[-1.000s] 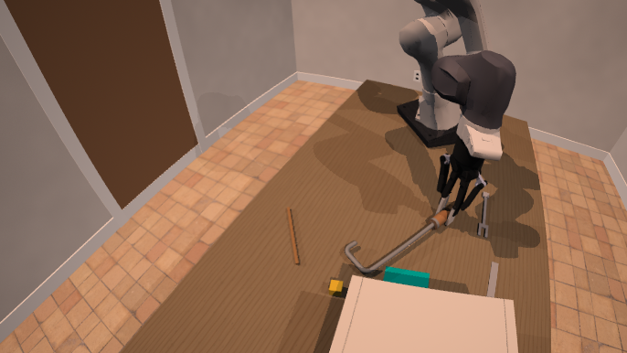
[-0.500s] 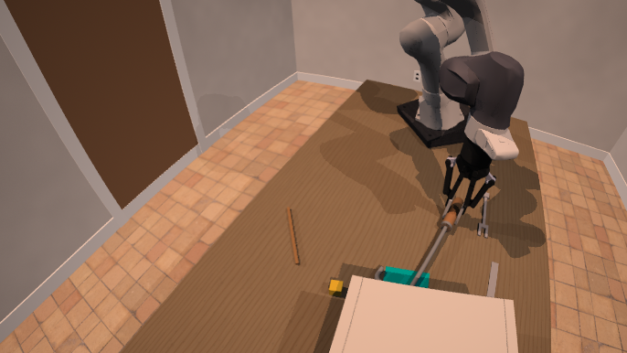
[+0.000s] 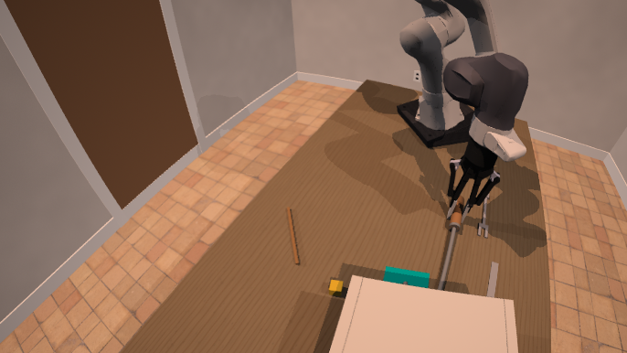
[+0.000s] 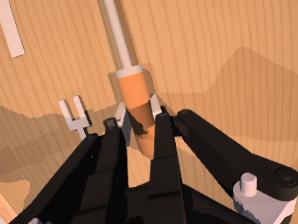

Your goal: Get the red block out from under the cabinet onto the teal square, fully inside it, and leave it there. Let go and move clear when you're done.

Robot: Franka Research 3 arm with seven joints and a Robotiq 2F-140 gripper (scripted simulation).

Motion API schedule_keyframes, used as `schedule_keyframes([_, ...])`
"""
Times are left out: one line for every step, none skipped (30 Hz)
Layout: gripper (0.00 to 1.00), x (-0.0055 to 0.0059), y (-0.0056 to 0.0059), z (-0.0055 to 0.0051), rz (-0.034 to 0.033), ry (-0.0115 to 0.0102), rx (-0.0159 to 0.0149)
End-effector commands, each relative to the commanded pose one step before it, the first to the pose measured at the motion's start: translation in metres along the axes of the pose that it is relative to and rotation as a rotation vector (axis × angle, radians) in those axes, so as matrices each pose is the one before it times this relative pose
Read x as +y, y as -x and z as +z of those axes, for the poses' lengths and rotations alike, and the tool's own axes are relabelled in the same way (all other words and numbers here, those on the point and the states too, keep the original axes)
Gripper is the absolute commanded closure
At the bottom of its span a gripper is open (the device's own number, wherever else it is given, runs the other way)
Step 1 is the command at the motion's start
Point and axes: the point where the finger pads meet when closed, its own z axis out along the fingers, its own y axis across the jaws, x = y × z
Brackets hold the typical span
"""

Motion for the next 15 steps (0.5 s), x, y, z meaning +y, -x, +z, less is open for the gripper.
schedule_keyframes([1.00,-0.00484,-0.00191,-0.00213,-0.12405,-0.01340,-0.01456])
schedule_keyframes([1.00,-0.00045,0.00017,0.00000,-0.00647,0.00000,0.00000])
schedule_keyframes([1.00,-0.00041,0.00015,0.00000,-0.00585,0.00000,0.00000])
schedule_keyframes([1.00,-0.00037,0.00013,0.00000,-0.00525,0.00000,0.00000])
schedule_keyframes([1.00,0.00000,0.00000,0.00000,0.00000,0.00000,0.00000])
schedule_keyframes([1.00,0.00000,0.00000,0.00000,0.00000,0.00000,0.00000])
schedule_keyframes([1.00,-0.00033,0.00011,0.00000,-0.00467,0.00000,0.00000])
schedule_keyframes([1.00,-0.00029,0.00010,0.00000,-0.00412,0.00000,0.00000])
schedule_keyframes([1.00,-0.00025,0.00009,0.00000,-0.00359,0.00000,0.00000])
schedule_keyframes([1.00,-0.00022,0.00007,0.00000,-0.00309,0.00000,0.00000])
schedule_keyframes([1.00,-0.00019,0.00006,0.00000,-0.00262,0.00000,0.00000])
schedule_keyframes([1.00,-0.00015,0.00005,0.00000,-0.00218,0.00000,0.00000])
schedule_keyframes([1.00,-0.00013,0.00004,0.00000,-0.00178,0.00000,0.00000])
schedule_keyframes([1.00,-0.00010,0.00003,0.00000,-0.00141,0.00000,0.00000])
schedule_keyframes([1.00,-0.00008,0.00002,0.00000,-0.00107,0.00000,0.00000])
